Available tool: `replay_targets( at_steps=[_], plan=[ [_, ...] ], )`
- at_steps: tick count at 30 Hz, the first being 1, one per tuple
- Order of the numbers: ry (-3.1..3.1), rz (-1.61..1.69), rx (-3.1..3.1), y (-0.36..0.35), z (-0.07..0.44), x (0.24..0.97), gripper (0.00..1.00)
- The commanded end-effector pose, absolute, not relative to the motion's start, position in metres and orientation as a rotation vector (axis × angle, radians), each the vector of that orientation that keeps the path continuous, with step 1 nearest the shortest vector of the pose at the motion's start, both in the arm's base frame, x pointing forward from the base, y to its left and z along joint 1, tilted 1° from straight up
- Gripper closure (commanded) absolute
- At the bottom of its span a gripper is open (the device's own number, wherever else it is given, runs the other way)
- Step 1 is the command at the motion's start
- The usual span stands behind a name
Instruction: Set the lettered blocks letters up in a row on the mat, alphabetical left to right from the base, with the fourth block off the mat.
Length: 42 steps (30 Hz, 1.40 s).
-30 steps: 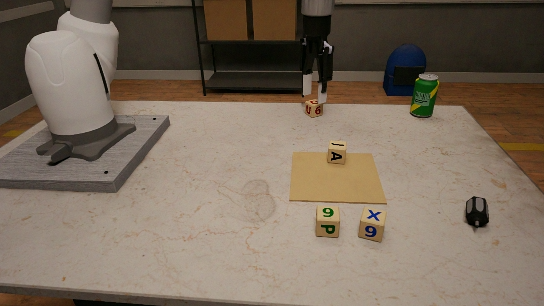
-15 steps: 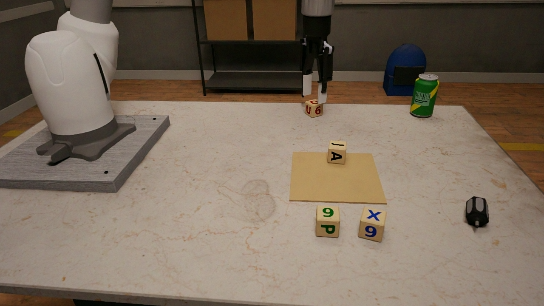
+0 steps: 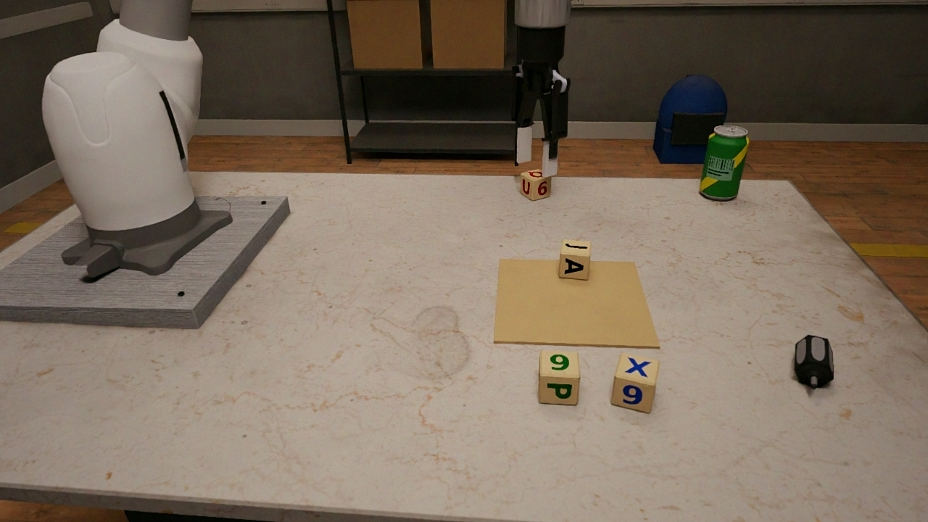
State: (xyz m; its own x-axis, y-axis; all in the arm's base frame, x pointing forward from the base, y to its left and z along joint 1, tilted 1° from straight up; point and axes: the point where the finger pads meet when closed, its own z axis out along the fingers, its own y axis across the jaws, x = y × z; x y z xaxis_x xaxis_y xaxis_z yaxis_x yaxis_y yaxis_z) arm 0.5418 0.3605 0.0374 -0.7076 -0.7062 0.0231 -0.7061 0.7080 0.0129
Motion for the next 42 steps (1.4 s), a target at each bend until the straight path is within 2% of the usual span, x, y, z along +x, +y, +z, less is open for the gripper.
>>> replay_targets(
  at_steps=[1, 12, 27, 41, 42],
  plan=[
    [-2.88, -0.006, 1.191, 0.361, 0.038, 0.542, 0.47],
    [-2.88, -0.006, 1.191, 0.361, 0.03, 0.542, 0.47],
    [-2.88, -0.006, 1.191, 0.361, -0.009, 0.541, 0.47],
    [-2.88, -0.006, 1.191, 0.361, -0.012, 0.541, 0.47],
    [-2.88, -0.006, 1.191, 0.361, -0.012, 0.541, 0.58]
  ],
)
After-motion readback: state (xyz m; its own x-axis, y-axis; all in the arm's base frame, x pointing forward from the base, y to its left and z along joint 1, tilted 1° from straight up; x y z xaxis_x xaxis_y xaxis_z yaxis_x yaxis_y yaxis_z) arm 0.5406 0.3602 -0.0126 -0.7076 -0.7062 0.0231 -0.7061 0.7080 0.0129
